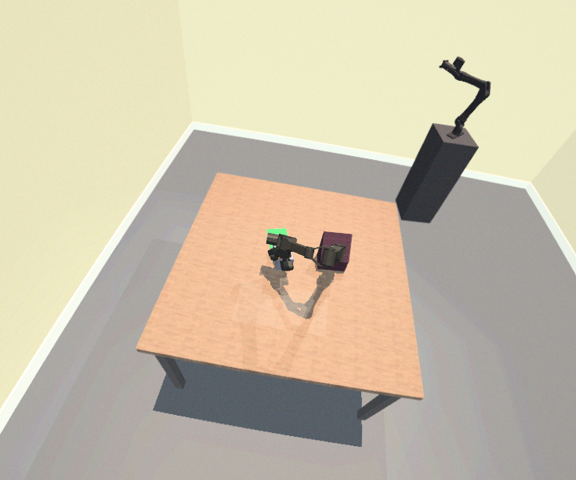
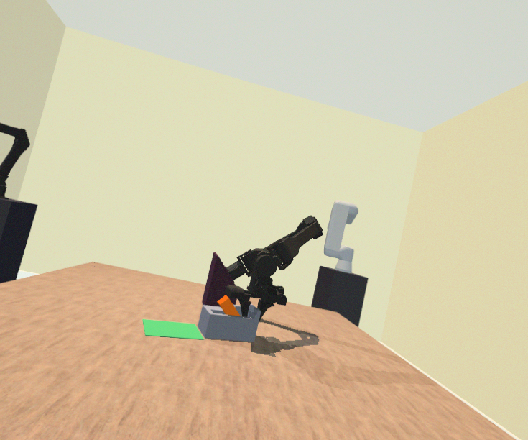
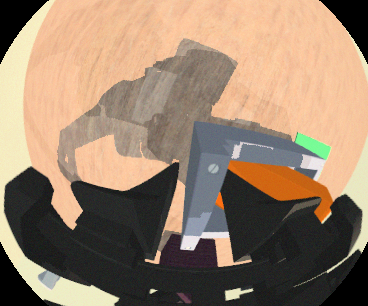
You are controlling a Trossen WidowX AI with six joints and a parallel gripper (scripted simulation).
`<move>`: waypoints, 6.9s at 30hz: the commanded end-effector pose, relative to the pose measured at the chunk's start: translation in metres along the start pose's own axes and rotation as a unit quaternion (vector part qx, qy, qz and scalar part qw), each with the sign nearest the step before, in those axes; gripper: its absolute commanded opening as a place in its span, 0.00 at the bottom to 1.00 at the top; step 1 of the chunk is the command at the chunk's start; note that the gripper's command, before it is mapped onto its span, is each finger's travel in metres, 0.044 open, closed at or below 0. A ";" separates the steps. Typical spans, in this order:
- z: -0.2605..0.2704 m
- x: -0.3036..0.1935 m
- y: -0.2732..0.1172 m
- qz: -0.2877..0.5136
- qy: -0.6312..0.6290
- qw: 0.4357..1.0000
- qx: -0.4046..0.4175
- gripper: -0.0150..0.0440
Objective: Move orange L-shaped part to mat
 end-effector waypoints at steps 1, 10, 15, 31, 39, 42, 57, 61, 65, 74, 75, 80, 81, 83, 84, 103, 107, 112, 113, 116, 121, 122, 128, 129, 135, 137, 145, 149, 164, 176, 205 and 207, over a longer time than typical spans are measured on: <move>0.000 -0.004 0.005 0.004 0.007 1.000 0.002 0.56; 0.000 -0.004 0.005 0.004 0.007 1.000 0.002 0.56; 0.000 -0.004 0.005 0.004 0.007 1.000 0.002 0.56; 0.011 -0.001 -0.009 0.005 0.007 1.000 0.002 0.56; -0.001 -0.001 -0.086 0.006 0.008 1.000 -0.003 0.56; -0.001 -0.003 -0.106 0.006 0.007 1.000 0.000 0.56; -0.001 -0.005 -0.102 0.005 0.012 1.000 0.002 0.56; -0.001 -0.005 -0.102 0.005 0.012 1.000 0.002 0.56; -0.001 -0.005 -0.102 0.005 0.012 1.000 0.002 0.56; -0.001 -0.005 -0.102 0.005 0.012 1.000 0.002 0.56; -0.001 -0.005 -0.102 0.005 0.012 1.000 0.002 0.56; -0.009 -0.004 -0.103 0.005 0.097 0.995 0.001 0.73; -0.013 -0.005 -0.103 0.005 0.137 0.991 0.000 0.73; -0.022 -0.005 -0.104 0.005 0.234 0.972 -0.001 0.73; -0.027 -0.005 -0.104 0.005 0.285 0.959 -0.002 0.73; -0.076 -0.013 -0.106 0.003 0.712 0.703 -0.005 0.73; -0.076 -0.013 -0.106 0.003 0.712 0.703 -0.005 0.73; -0.076 -0.013 -0.105 0.003 0.712 0.703 -0.005 0.73; -0.077 -0.013 -0.102 0.003 0.712 0.703 -0.005 0.73; -0.077 -0.013 -0.088 0.003 0.712 0.703 -0.005 0.73; -0.076 -0.014 -0.075 0.003 0.712 0.703 -0.005 0.73; -0.076 -0.014 -0.075 0.003 0.712 0.703 -0.005 0.73; -0.077 -0.013 -0.070 0.003 0.712 0.703 -0.005 0.73; -0.077 -0.013 -0.068 0.003 0.712 0.703 -0.005 0.73; -0.077 -0.013 -0.058 0.003 0.712 0.703 -0.005 0.73; -0.077 -0.013 -0.055 0.003 0.712 0.703 -0.005 0.73; -0.077 -0.013 -0.042 0.003 0.712 0.703 -0.005 0.73; -0.077 -0.014 -0.036 0.003 0.711 0.703 -0.004 0.73; -0.078 -0.012 -0.031 -0.001 0.708 0.706 -0.006 0.55; -0.078 -0.012 -0.031 -0.001 0.708 0.706 -0.006 0.42; -0.077 -0.013 -0.061 0.002 0.711 0.703 -0.005 0.25; -0.077 -0.013 -0.064 0.002 0.711 0.703 -0.005 0.25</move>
Point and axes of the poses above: the point midway between the two fingers, 35 mm back from their tips, its own y axis out along the fingers, its own z axis across the jaws, x = y × z, the point moved 7 cm from there along -y, back along the fingers, and after that the axes turned 15 degrees about -y, right-handed, at the moved point
